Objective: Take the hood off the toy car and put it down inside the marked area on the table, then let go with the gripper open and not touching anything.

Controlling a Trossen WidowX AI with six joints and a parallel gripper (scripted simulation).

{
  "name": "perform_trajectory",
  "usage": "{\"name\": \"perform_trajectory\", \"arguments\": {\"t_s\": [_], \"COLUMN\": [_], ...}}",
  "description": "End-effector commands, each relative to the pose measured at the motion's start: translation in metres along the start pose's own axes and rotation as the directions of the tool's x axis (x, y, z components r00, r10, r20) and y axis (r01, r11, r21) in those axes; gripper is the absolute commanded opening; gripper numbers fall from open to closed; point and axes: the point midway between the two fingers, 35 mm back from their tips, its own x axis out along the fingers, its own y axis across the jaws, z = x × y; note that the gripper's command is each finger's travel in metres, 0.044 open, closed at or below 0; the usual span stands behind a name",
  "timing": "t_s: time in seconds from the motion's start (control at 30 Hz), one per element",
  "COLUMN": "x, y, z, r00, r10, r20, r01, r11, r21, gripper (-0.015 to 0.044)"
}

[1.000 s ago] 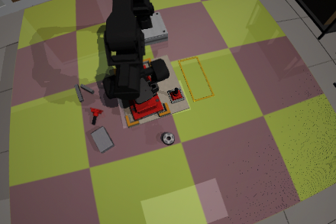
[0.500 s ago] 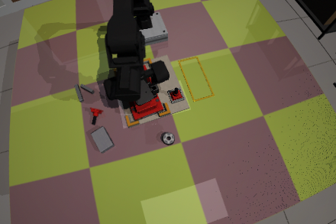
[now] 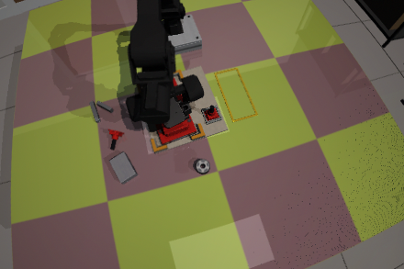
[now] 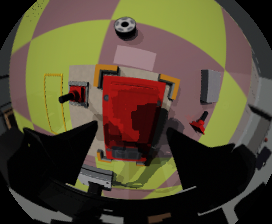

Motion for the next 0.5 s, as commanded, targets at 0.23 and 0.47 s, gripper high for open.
{"name": "perform_trajectory", "arguments": {"t_s": [0.23,0.47], "x": [0.0079,0.0119], "y": [0.0014,0.0017], "z": [-0.0004,-0.0005], "r00": [1.0,1.0], "r10": [0.005,0.005], "r20": [-0.003,-0.003], "r01": [-0.005,-0.005], "r11": [1.0,1.0], "r21": [0.006,0.006], "gripper": [0.044,0.044]}}
